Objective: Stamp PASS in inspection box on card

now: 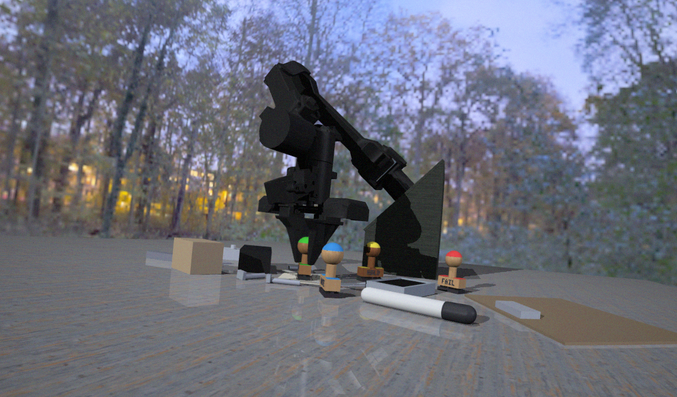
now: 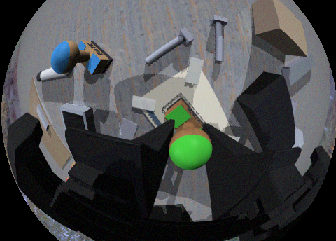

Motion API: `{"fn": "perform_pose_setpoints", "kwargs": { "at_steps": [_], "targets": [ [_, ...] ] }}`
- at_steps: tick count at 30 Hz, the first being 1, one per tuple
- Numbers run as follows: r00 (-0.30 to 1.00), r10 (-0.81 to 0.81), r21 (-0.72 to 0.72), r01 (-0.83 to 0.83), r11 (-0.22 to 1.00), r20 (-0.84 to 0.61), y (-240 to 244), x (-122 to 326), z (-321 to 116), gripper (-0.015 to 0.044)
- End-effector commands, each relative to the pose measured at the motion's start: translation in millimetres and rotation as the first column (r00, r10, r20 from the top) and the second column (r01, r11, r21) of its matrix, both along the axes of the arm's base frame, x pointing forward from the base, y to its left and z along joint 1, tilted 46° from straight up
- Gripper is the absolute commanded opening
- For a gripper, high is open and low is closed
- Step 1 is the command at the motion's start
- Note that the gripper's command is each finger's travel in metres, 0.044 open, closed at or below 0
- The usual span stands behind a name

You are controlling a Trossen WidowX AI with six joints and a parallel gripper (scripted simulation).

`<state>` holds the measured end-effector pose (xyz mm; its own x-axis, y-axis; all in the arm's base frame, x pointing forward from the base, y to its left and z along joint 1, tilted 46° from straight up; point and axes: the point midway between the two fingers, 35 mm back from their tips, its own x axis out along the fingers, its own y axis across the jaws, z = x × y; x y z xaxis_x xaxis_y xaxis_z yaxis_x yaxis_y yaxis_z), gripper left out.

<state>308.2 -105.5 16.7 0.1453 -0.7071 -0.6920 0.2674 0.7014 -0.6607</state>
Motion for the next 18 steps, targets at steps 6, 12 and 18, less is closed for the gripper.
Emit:
{"fn": "perform_pose_setpoints", "kwargs": {
  "at_steps": [6,12,18],
  "targets": [
    [1.000,-0.001,0.004,0.001,1.000,0.000,1.3,0.0,0.7,0.0000],
    [1.000,-0.001,0.004,0.001,1.000,0.000,3.3,-0.4,2.8,0.0000],
    [1.000,-0.001,0.004,0.001,1.000,0.000,5.4,-0.8,4.8,0.0000]
  ]
}}
